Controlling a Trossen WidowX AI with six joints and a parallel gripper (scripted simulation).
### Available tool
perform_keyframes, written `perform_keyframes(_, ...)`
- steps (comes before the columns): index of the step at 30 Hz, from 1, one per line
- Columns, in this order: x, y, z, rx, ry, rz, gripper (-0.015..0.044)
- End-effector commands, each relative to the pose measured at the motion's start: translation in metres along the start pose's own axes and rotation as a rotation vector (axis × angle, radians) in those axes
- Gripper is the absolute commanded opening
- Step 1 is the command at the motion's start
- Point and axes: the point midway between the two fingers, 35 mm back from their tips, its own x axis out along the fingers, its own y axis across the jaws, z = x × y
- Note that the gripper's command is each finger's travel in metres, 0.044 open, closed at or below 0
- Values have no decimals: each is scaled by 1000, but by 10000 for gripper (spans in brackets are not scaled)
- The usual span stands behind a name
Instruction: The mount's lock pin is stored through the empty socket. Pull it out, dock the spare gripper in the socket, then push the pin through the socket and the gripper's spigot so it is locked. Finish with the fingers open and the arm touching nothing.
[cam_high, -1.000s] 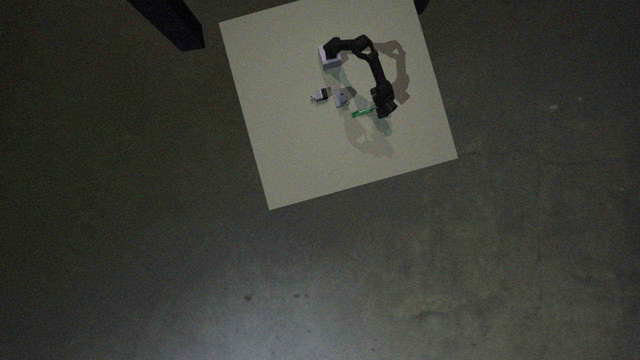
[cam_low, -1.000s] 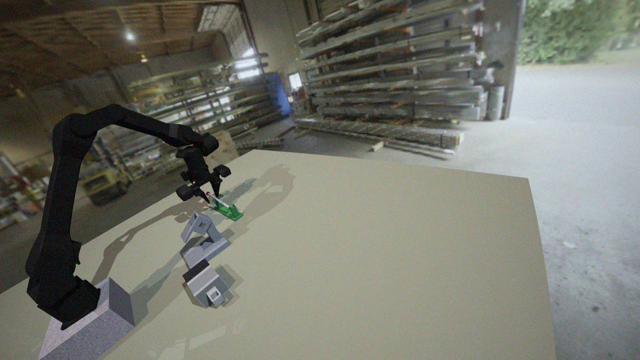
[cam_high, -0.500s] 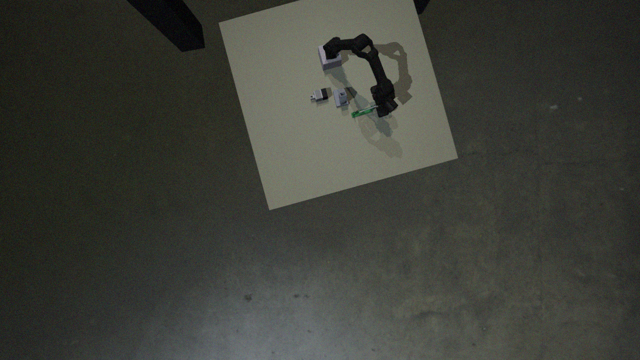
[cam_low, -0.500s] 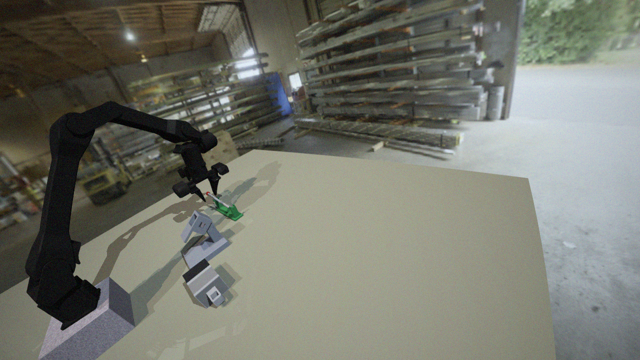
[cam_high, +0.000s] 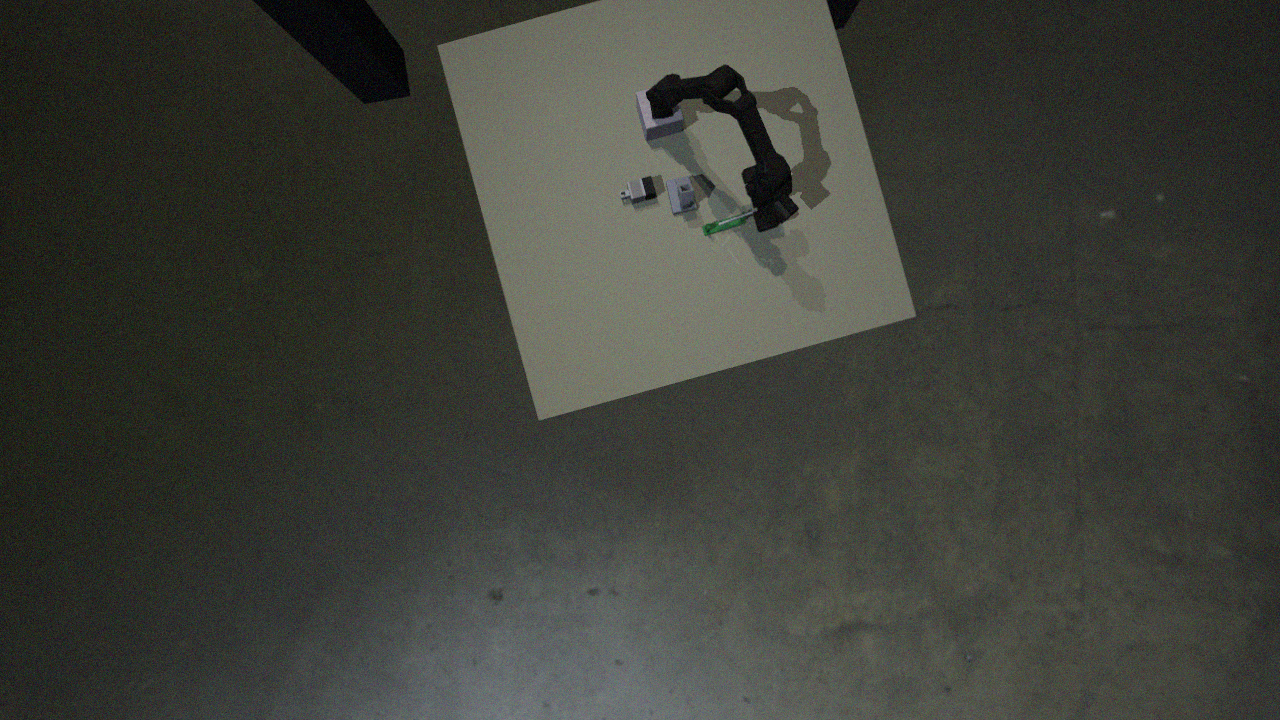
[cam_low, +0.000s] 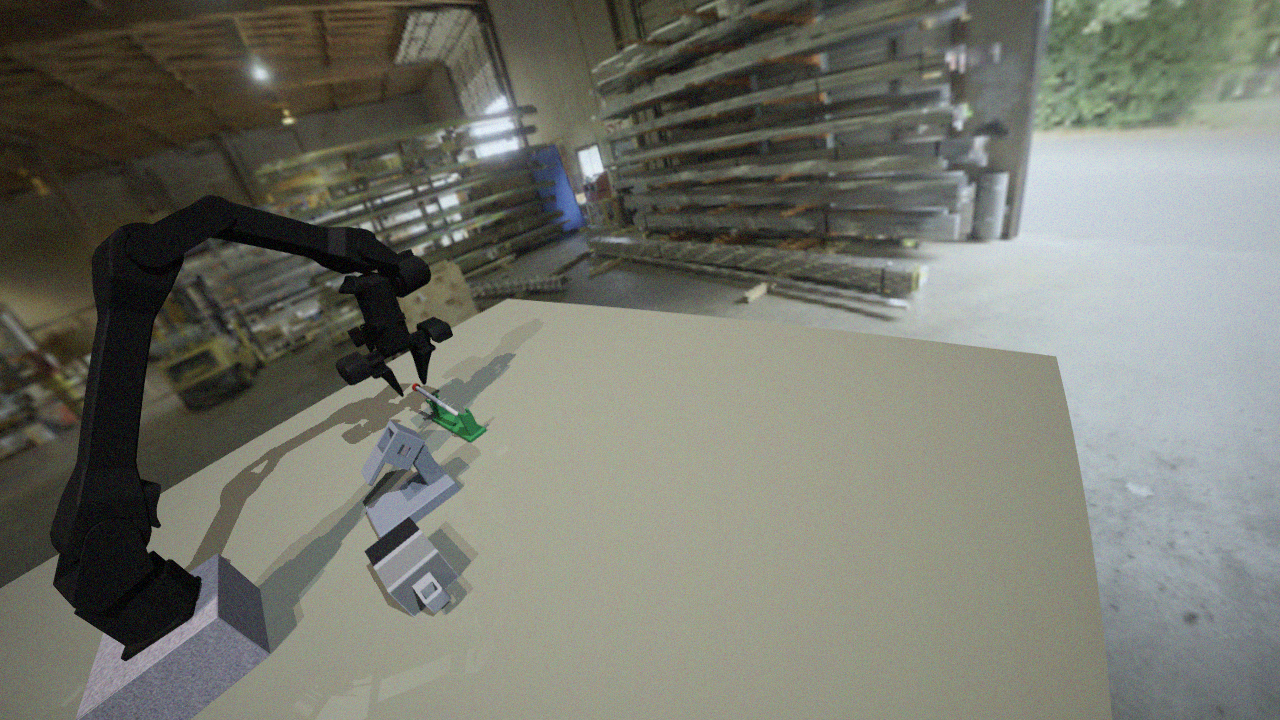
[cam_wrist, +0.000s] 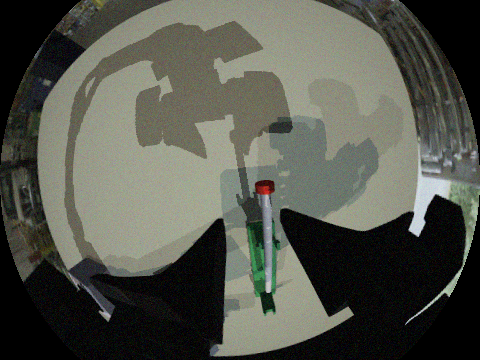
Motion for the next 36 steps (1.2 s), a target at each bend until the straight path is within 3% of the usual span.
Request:
perform_keyframes(1, -10, 0, 2, 0, -1, -2, 200)
perform_keyframes(21, -39, 7, 4, 6, 14, 32, 200)
perform_keyframes(26, -30, 7, 3, 7, 15, 35, 331)
perform_keyframes(32, -88, -5, -40, -20, 16, -48, 180)
perform_keyframes(36, -97, -5, -47, -23, 18, -61, 180)
